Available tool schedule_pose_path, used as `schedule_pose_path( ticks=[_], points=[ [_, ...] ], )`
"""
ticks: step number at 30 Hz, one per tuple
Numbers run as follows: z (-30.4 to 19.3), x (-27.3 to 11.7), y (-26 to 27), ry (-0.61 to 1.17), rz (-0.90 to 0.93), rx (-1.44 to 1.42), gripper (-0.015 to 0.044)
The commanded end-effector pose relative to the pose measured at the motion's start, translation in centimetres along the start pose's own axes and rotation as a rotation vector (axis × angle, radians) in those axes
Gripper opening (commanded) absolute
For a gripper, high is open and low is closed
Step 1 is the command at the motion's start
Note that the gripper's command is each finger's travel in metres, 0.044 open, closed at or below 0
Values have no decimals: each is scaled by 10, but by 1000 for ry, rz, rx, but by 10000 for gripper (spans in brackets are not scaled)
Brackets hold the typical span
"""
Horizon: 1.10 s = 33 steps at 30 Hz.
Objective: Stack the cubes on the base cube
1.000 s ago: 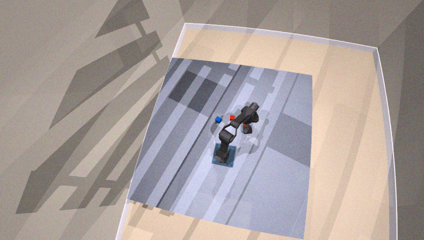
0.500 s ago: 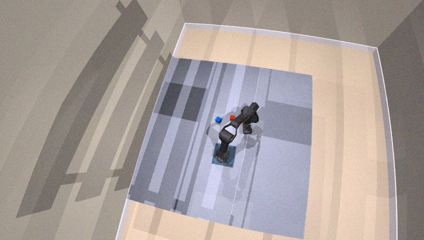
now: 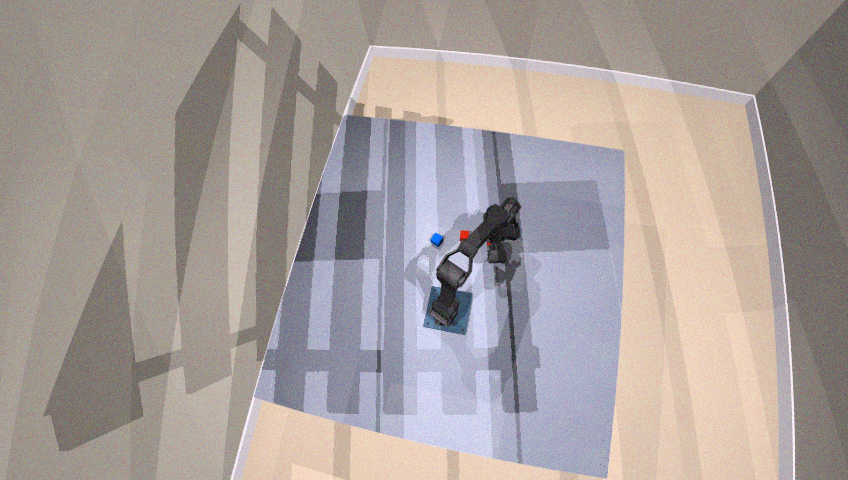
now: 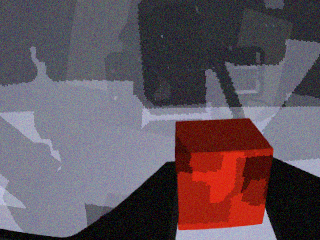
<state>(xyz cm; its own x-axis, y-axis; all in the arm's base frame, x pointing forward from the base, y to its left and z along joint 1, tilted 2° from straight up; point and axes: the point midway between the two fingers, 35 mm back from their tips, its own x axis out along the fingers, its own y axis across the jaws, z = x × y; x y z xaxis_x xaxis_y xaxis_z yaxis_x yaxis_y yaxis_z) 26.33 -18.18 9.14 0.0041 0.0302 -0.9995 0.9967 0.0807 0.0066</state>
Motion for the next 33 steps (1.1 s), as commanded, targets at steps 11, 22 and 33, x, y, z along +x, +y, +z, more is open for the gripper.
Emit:
schedule_pose_path(
  ticks=[11,22,33],
  points=[
    [-2,-49,-1,-9,15,-1,105],
    [-12,-55,4,-8,15,-6,105],
    [-43,-48,23,-7,17,-25,105]
  ],
)
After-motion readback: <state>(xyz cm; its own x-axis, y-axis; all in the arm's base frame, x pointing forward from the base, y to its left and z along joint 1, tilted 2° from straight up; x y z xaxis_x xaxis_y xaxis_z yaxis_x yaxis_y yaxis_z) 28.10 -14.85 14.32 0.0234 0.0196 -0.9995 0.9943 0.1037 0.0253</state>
